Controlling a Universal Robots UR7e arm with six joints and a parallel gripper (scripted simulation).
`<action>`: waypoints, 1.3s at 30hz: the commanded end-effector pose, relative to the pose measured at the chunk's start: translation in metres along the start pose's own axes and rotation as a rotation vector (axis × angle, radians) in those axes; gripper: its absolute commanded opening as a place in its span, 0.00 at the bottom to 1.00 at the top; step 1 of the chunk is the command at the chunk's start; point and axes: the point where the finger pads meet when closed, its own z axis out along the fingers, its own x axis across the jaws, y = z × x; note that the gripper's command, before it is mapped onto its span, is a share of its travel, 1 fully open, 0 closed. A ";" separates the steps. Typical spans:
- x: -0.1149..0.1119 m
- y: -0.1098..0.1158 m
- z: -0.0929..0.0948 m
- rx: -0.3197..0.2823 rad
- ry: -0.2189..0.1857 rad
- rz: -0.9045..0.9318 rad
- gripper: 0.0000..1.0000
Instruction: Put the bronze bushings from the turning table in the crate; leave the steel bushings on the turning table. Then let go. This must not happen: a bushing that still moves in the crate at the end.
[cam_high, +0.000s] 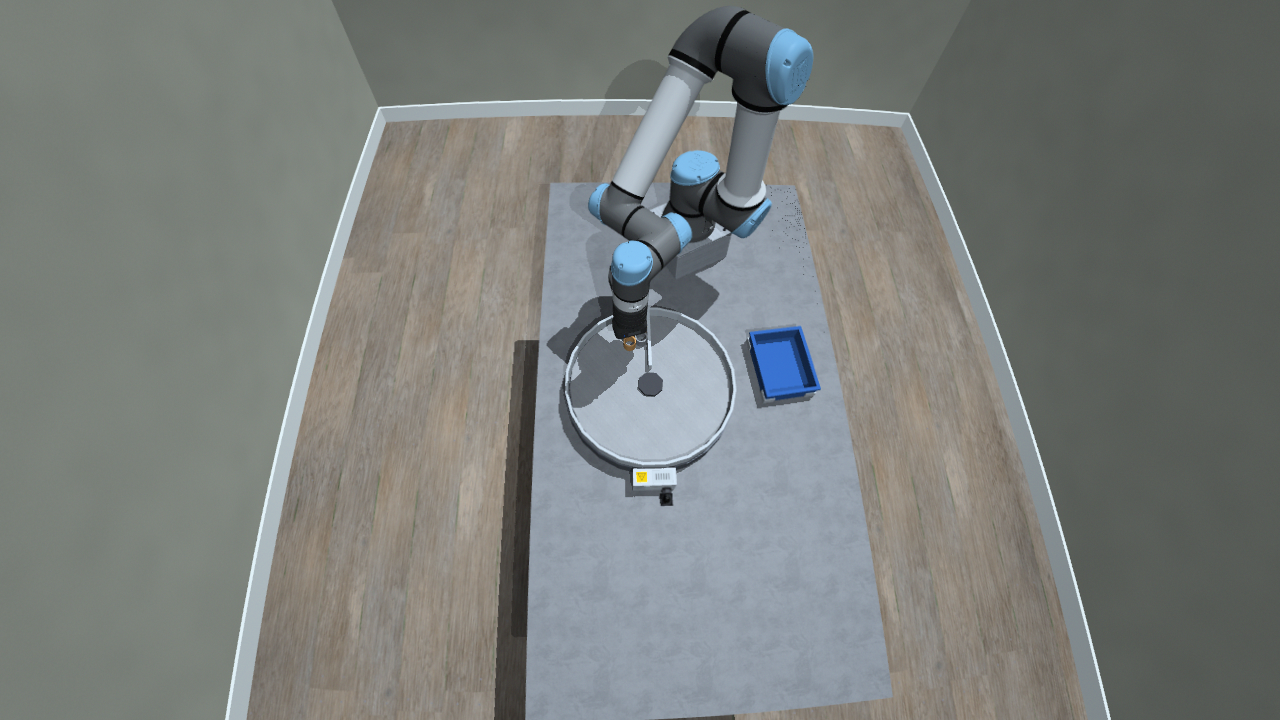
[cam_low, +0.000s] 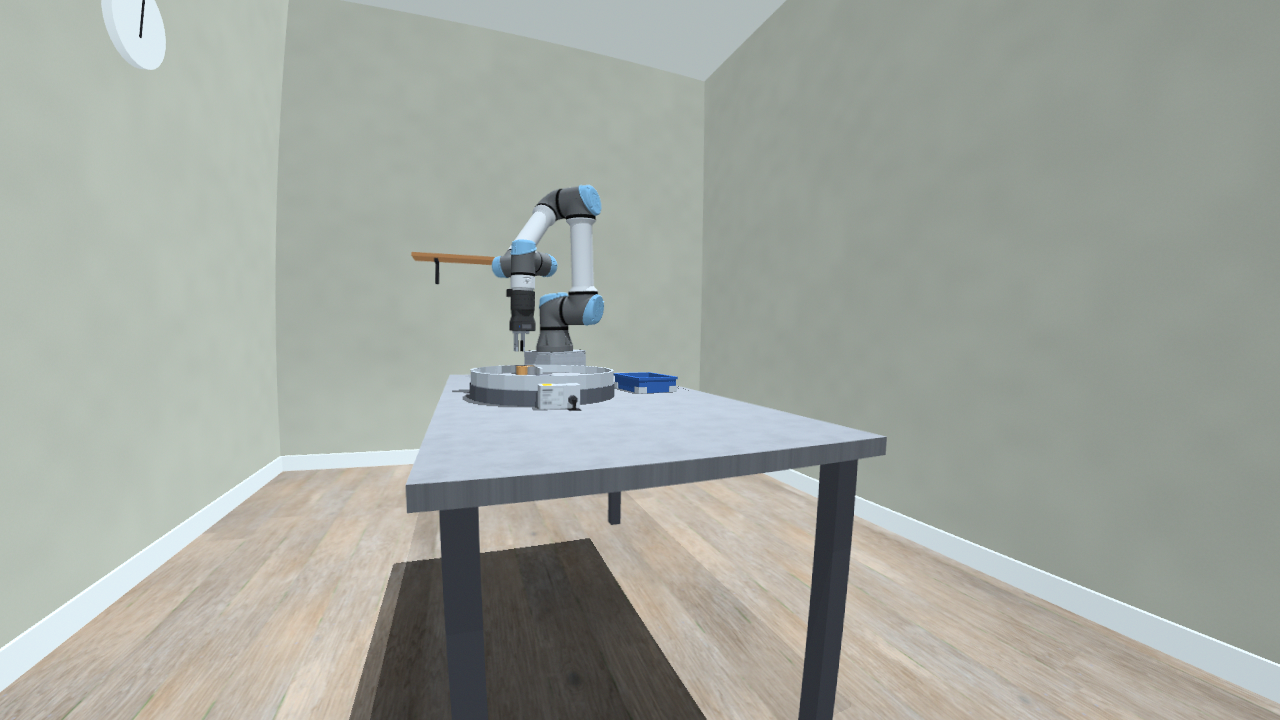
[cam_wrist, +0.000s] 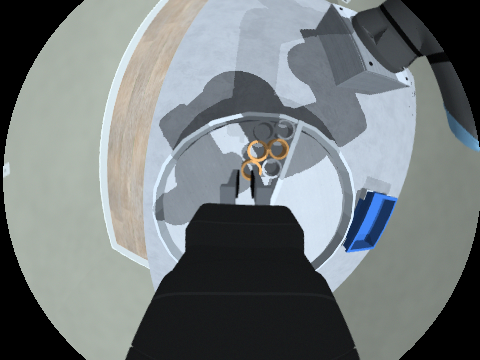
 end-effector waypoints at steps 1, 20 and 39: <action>0.000 0.000 0.000 -0.001 -0.001 0.000 0.40; 0.000 0.000 0.000 -0.001 -0.001 0.000 0.40; -0.001 0.000 0.014 -0.001 -0.002 0.000 0.40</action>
